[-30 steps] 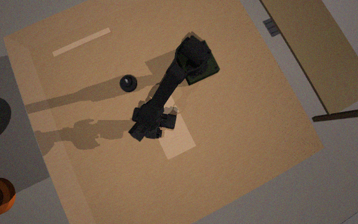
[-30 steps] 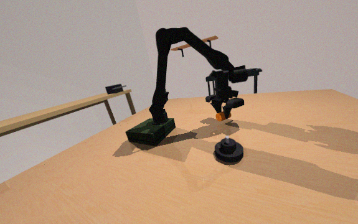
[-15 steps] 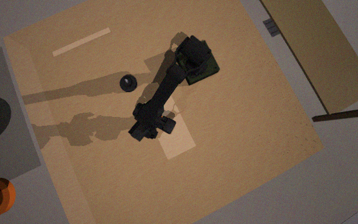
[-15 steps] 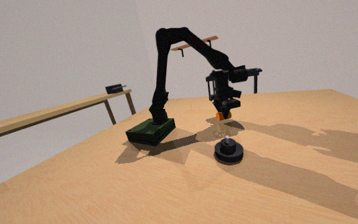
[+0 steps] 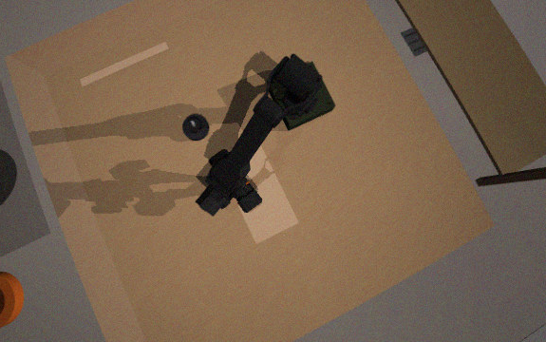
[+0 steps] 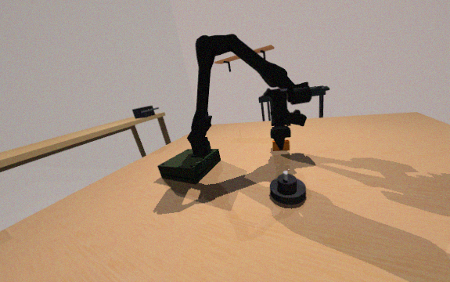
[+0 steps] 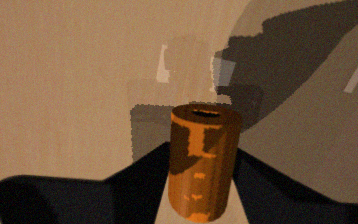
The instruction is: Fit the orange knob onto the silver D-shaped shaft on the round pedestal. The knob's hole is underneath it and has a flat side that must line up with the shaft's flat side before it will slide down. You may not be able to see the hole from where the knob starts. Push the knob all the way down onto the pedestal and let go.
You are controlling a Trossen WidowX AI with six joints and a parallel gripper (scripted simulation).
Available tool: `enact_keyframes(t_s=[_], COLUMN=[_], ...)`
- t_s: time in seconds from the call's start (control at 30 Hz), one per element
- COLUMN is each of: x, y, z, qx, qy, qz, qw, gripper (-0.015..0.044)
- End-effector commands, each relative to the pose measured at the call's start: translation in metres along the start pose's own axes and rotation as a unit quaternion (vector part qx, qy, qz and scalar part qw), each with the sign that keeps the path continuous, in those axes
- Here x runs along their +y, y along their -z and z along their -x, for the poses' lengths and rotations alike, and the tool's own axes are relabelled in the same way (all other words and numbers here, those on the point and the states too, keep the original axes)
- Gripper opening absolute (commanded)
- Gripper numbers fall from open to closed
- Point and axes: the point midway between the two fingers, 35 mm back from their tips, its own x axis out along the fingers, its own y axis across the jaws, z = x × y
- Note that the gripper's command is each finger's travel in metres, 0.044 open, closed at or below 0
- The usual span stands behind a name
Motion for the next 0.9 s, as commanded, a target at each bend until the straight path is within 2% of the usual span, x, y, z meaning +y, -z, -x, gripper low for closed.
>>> enact_keyframes(t_s=[0.0, 0.17, 0.7, 0.87], x=[0.0010, 0.0010, 0.0010, 0.0010], y=[-0.0011, -0.0011, -0.0011, -0.0011], z=[0.0029, 0.0029, 0.0029, 0.0029], qx=[-0.004, -0.004, -0.003, -0.003], qy=[-0.003, -0.003, -0.004, -0.004], qz=[-0.036, -0.047, -0.306, -0.316], qw=[0.999, 0.999, 0.952, 0.949], gripper=[0.0180, 0.0180, 0.0180, 0.0180])
